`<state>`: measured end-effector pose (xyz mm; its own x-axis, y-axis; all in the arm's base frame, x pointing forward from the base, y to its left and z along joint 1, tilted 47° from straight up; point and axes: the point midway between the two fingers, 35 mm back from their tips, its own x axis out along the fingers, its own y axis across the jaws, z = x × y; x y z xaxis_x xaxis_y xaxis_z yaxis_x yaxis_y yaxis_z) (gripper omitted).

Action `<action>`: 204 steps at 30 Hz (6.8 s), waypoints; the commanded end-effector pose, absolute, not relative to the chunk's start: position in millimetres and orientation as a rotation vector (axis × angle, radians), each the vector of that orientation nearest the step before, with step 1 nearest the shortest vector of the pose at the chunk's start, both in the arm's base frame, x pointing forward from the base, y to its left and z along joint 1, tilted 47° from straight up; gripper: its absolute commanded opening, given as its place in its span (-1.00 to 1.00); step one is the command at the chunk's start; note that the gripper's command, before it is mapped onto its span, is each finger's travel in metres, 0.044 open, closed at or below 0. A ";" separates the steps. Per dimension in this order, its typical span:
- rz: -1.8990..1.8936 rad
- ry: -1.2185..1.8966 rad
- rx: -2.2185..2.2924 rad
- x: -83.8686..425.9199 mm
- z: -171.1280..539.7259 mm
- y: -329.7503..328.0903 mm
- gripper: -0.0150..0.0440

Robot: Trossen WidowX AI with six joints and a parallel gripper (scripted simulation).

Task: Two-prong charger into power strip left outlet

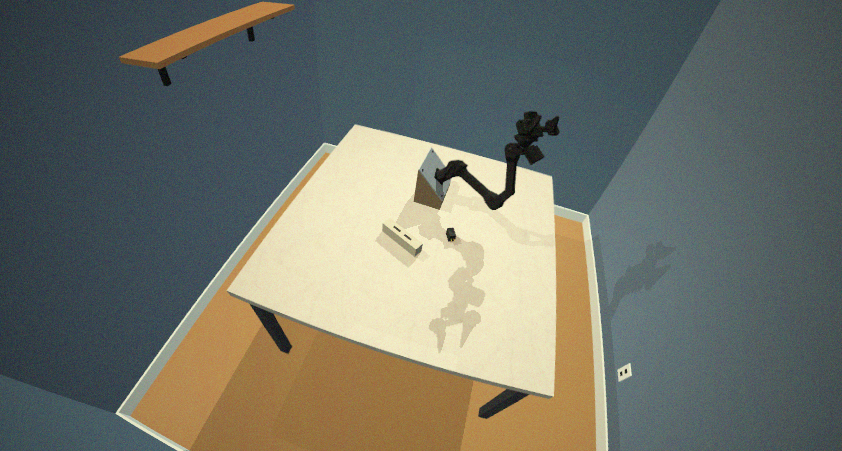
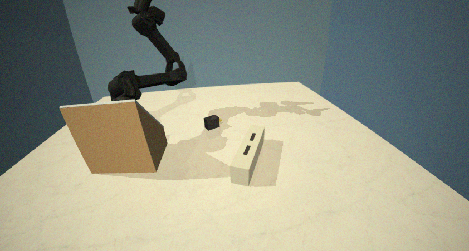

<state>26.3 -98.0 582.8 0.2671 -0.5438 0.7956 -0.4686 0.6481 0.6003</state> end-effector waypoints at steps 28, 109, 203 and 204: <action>-0.267 -1.292 0.996 15.7 551.4 -171.4 1.00; -0.395 0.114 1.087 262.7 288.9 -230.7 1.00; 0.852 1.256 0.287 266.9 79.4 89.8 1.00; 0.852 1.256 0.287 267.2 78.2 91.0 1.00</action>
